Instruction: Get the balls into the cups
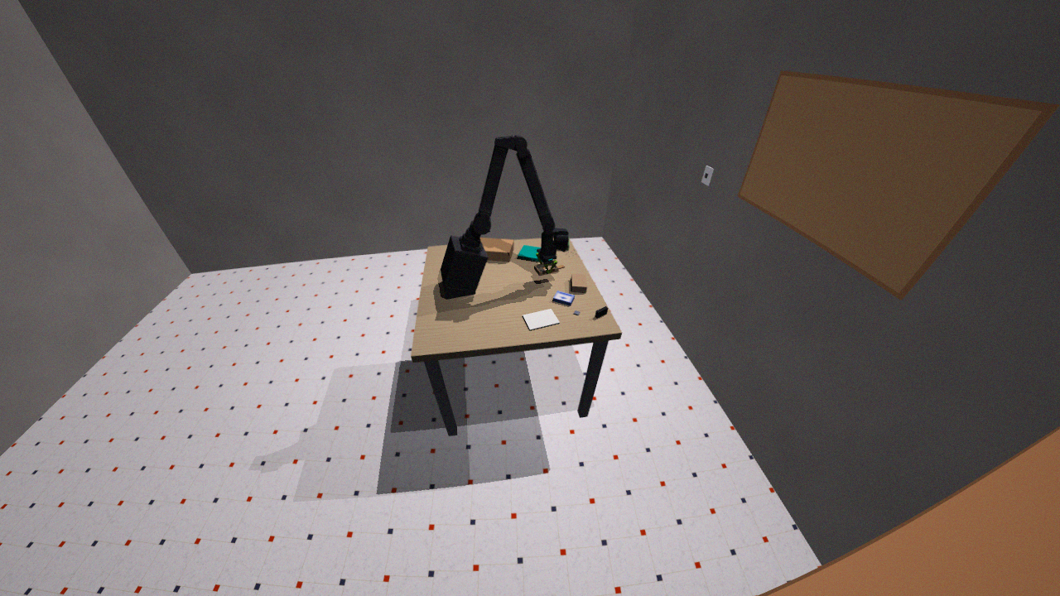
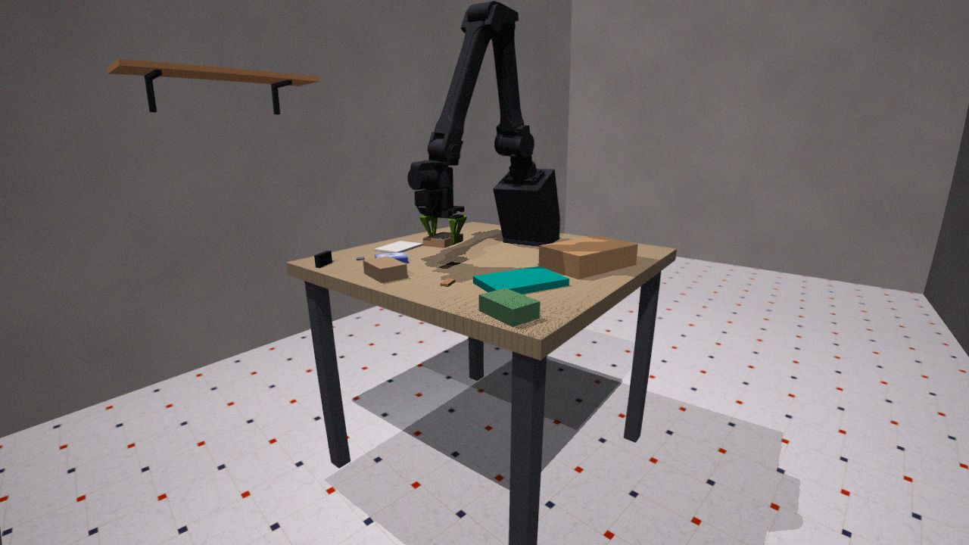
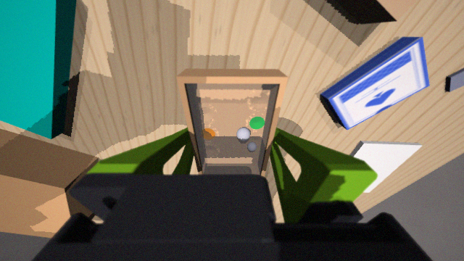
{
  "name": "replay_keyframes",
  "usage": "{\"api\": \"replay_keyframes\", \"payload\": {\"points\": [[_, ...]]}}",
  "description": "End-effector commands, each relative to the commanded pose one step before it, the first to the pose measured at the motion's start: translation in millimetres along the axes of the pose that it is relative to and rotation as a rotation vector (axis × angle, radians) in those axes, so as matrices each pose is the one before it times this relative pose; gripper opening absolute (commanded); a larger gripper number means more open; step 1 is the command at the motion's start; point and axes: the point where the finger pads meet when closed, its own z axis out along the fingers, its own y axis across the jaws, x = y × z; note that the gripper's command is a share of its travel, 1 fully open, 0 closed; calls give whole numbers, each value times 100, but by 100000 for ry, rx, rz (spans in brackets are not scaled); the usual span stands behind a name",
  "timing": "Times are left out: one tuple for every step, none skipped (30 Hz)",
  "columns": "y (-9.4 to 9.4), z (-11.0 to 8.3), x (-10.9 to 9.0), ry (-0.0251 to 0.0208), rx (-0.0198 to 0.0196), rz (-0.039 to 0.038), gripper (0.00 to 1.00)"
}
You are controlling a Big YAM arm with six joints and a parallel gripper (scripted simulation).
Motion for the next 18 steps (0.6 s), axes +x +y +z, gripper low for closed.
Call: {"api": "replay_keyframes", "payload": {"points": [[-357, -1218, -2384, -3869, 1159, -679, 69], [37, 206, 168, 989, -272, -66, 69], [-4, 251, 220, 1153, -444, -63, 69], [41, 214, 171, 1011, -276, -65, 69], [23, 201, 164, 955, -299, -64, 69], [25, 2, -11, 348, -41, -120, 69], [8, 1, -6, 255, -54, -88, 69], [-17, -242, -202, -571, 218, -120, 69], [-21, -258, -212, -746, 216, -83, 69], [-51, -89, -319, -1261, 402, -104, 69], [-583, 432, 842, 2256, -2206, 1307, 69], [0, 0, 0, 0, 0, 0, 69], [0, 0, 0, 0, 0, 0, 69], [-17, 96, 80, 181, -1760, 17, 69], [-29, 5, 6, -88, -1672, -18, 69], [-29, 5, 7, -85, -1653, -17, 69], [-28, 5, 7, -85, -1635, -17, 69], [-28, 5, 8, -88, -1625, -16, 69]]}}
